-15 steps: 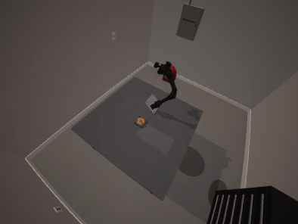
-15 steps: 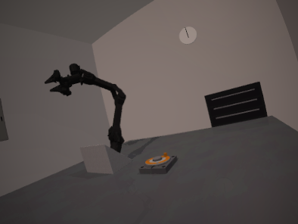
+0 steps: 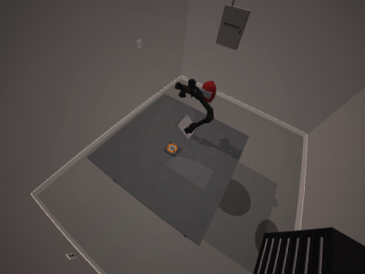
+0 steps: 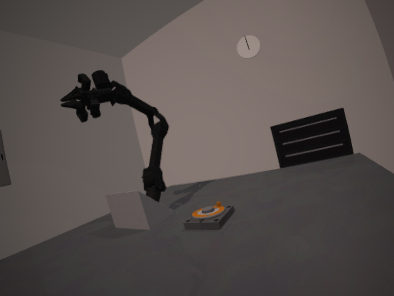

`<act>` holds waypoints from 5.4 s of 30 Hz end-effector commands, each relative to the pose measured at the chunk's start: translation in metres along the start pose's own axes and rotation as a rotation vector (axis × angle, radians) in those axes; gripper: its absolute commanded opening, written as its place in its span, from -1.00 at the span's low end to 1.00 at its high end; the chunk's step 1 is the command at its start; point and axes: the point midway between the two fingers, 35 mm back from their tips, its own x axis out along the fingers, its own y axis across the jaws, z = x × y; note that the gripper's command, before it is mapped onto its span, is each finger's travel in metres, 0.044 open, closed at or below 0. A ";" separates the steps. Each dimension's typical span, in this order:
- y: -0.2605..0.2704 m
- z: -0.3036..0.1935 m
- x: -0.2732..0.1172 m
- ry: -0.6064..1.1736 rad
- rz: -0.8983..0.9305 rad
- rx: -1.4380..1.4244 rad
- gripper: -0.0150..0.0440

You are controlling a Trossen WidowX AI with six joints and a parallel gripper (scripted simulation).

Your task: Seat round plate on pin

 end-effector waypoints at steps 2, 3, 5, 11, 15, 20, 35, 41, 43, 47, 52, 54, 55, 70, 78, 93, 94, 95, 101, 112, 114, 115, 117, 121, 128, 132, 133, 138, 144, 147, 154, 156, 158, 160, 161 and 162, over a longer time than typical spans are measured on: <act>-0.047 0.065 0.003 -0.181 -0.076 0.099 -0.49; -0.054 0.077 0.002 -0.212 -0.083 0.118 -0.49; -0.077 0.119 -0.003 -0.331 -0.096 0.188 -0.49; -0.107 0.197 -0.022 -0.543 -0.062 0.305 -0.49; -0.123 0.271 -0.049 -0.716 0.029 0.393 -0.49; -0.122 0.338 -0.081 -0.862 0.179 0.463 -0.49; -0.028 0.508 -0.212 -0.922 1.003 0.592 -0.49; 0.006 0.528 -0.242 -0.806 1.224 0.641 -0.49; 0.003 0.530 -0.243 -0.806 1.224 0.641 -0.49; 0.003 0.530 -0.243 -0.806 1.224 0.641 -0.49; 0.012 0.544 -0.240 -0.807 1.223 0.641 -0.49; 0.017 0.552 -0.239 -0.807 1.223 0.641 -0.49; 0.020 0.556 -0.238 -0.807 1.224 0.641 -0.49; 0.026 0.572 -0.237 -0.808 1.225 0.640 -0.49; 0.018 0.578 -0.237 -0.809 1.225 0.640 -0.49; 0.005 0.585 -0.230 -0.810 1.224 0.640 -0.49; 0.004 0.586 -0.229 -0.810 1.224 0.640 -0.49; 0.003 0.586 -0.229 -0.810 1.223 0.640 -0.49; -0.002 0.589 -0.223 -0.810 1.223 0.640 -0.49; -0.008 0.591 -0.216 -0.810 1.222 0.640 -0.49; -0.009 0.592 -0.214 -0.810 1.222 0.640 -0.49; -0.009 0.592 -0.214 -0.810 1.222 0.640 -0.49; -0.010 0.592 -0.213 -0.810 1.222 0.640 -0.49; -0.012 0.592 -0.210 -0.810 1.222 0.640 -0.49; -0.014 0.593 -0.206 -0.810 1.222 0.641 -0.49; -0.016 0.594 -0.203 -0.810 1.221 0.641 -0.49; -0.016 0.594 -0.202 -0.810 1.221 0.641 -0.49; -0.017 0.594 -0.199 -0.810 1.221 0.641 -0.49; -0.018 0.594 -0.195 -0.810 1.221 0.641 -0.49; -0.019 0.594 -0.193 -0.810 1.221 0.641 -0.49; -0.020 0.593 -0.186 -0.810 1.220 0.641 -0.49; -0.021 0.593 -0.184 -0.810 1.220 0.641 -0.49; -0.021 0.593 -0.182 -0.810 1.220 0.641 -0.49; -0.021 0.592 -0.180 -0.810 1.220 0.641 -0.49; -0.021 0.592 -0.179 -0.810 1.220 0.641 -0.49; -0.021 0.592 -0.178 -0.810 1.220 0.641 -0.49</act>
